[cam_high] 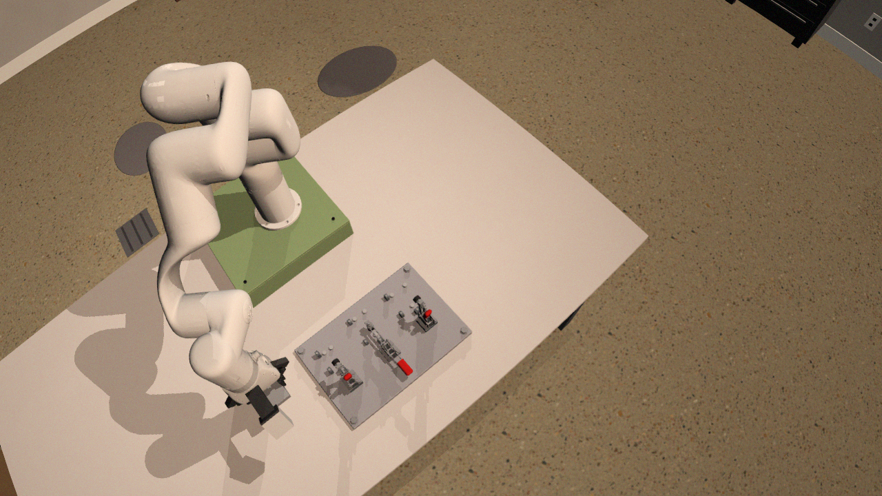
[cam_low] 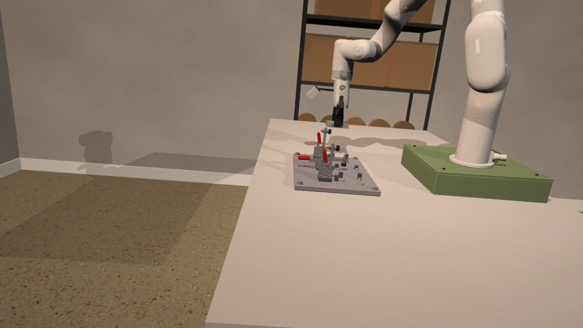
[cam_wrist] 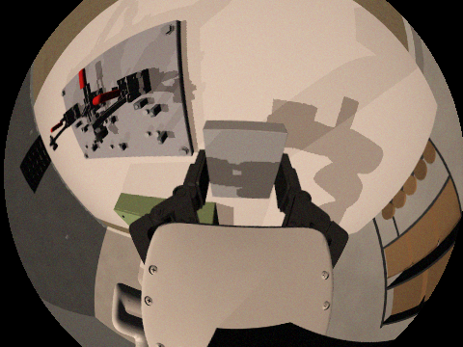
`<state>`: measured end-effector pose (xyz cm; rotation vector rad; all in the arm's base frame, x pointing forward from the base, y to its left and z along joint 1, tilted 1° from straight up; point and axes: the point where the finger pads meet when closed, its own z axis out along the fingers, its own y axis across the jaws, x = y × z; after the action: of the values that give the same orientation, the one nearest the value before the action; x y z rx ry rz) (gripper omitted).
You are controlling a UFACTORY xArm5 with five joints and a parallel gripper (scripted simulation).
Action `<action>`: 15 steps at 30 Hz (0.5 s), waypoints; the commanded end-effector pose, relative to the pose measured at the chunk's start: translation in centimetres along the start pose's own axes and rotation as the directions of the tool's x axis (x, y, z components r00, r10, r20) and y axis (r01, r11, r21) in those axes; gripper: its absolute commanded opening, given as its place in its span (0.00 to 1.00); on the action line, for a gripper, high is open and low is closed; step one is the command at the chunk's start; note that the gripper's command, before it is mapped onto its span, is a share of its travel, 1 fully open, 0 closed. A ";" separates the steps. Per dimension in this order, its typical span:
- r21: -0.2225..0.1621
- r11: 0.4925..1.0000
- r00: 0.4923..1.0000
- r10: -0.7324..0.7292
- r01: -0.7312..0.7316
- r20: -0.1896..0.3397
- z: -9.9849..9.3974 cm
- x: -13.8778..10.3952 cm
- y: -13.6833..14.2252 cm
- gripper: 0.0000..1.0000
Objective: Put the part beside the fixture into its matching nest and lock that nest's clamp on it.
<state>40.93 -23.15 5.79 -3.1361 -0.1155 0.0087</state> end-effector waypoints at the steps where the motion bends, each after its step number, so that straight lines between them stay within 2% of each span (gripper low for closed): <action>1: -0.002 1.000 1.000 0.000 0.000 -0.004 0.2 -0.2 0.1 0.00; 15: -0.002 1.000 1.000 0.000 0.000 -0.003 1.3 -1.1 0.1 0.00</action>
<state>39.97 -23.19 4.68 -3.1358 -0.1155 0.0091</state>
